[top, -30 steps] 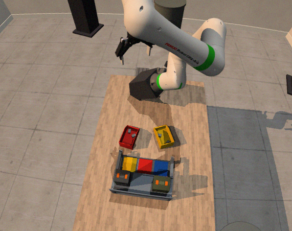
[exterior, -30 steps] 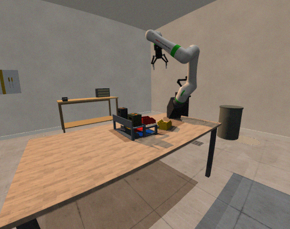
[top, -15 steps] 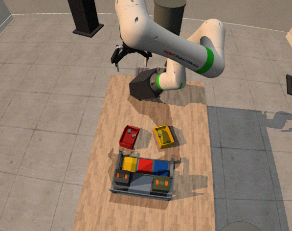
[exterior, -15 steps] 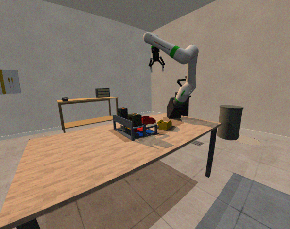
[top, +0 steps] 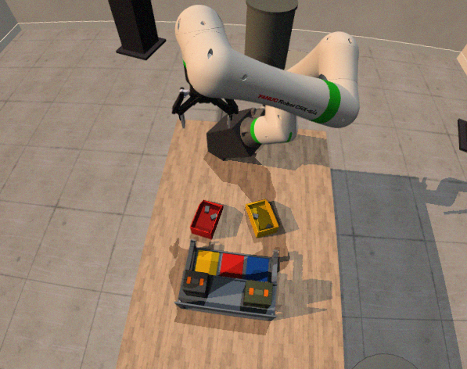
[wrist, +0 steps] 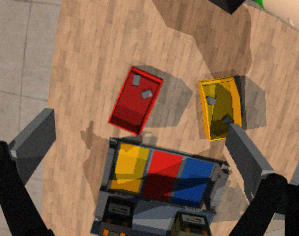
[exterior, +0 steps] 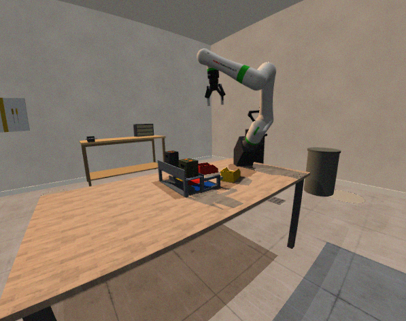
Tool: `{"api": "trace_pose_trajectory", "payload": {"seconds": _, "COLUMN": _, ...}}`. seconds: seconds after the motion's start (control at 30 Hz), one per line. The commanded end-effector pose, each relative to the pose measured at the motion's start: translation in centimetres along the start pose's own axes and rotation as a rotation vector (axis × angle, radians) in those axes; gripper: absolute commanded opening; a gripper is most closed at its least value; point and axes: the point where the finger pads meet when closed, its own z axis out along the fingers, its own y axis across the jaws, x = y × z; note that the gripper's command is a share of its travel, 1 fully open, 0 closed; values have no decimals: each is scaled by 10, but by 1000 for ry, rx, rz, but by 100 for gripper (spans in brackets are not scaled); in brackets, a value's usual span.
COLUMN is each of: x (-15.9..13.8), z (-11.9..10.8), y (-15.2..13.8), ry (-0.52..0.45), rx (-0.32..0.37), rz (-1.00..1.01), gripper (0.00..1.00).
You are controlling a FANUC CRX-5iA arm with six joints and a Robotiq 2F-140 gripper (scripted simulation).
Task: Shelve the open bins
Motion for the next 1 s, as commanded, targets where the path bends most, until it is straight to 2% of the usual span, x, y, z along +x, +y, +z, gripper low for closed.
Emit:
{"api": "trace_pose_trajectory", "payload": {"seconds": 0.0, "x": -2, "z": 1, "y": -1, "ry": -1, "rx": 2, "rz": 12, "gripper": 100}}
{"api": "trace_pose_trajectory", "payload": {"seconds": 0.1, "x": -2, "z": 1, "y": -1, "ry": -1, "rx": 2, "rz": 12, "gripper": 100}}
{"api": "trace_pose_trajectory", "payload": {"seconds": 0.17, "x": -17, "z": 13, "y": -5, "ry": -17, "rx": -6, "rz": 94, "gripper": 100}}
{"api": "trace_pose_trajectory", "payload": {"seconds": 0.23, "x": -17, "z": 13, "y": -5, "ry": -17, "rx": -6, "rz": 94, "gripper": 100}}
{"api": "trace_pose_trajectory", "payload": {"seconds": 0.37, "x": -49, "z": 38, "y": -10, "ry": -47, "rx": -27, "rz": 261, "gripper": 100}}
{"api": "trace_pose_trajectory", "payload": {"seconds": 0.67, "x": -49, "z": 38, "y": -10, "ry": -47, "rx": -27, "rz": 261, "gripper": 100}}
{"api": "trace_pose_trajectory", "payload": {"seconds": 0.97, "x": -95, "z": 76, "y": -14, "ry": -85, "rx": -73, "rz": 516, "gripper": 100}}
